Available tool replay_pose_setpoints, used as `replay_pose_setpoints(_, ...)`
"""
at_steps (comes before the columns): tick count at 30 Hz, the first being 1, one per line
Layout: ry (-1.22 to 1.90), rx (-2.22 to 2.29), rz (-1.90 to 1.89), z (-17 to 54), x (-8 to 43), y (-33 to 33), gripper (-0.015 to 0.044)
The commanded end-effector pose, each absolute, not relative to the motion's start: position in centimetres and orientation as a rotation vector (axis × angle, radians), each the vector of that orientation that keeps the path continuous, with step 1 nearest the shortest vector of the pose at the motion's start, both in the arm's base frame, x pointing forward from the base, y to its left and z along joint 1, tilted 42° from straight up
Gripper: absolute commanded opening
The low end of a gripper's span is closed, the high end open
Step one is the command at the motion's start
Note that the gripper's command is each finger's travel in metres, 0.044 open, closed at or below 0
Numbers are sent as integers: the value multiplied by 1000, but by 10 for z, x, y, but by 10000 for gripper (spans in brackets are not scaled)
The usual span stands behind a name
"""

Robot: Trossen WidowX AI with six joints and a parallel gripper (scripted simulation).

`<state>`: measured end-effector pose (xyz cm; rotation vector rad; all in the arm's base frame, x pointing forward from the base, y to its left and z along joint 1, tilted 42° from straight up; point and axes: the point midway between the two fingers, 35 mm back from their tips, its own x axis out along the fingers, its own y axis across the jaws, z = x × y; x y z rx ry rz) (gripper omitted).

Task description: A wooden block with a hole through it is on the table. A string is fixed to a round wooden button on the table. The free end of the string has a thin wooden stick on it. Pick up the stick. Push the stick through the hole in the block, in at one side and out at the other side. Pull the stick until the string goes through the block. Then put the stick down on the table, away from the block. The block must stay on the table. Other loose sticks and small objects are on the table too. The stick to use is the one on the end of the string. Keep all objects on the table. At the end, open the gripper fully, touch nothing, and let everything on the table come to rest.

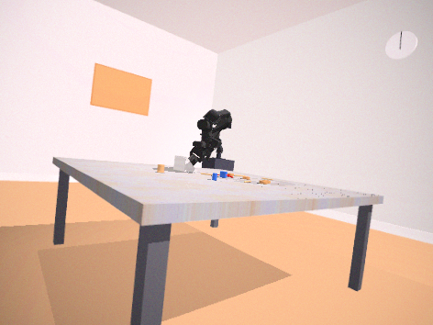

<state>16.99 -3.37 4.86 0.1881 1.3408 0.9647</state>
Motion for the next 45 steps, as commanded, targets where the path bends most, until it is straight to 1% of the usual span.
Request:
replay_pose_setpoints(1,1341,189,962,53,171,-38,420)
replay_pose_setpoints(2,1341,189,963,59,172,-44,440)
replay_pose_setpoints(5,1342,188,965,70,172,-53,440)
replay_pose_setpoints(45,1338,192,961,68,173,-51,440)
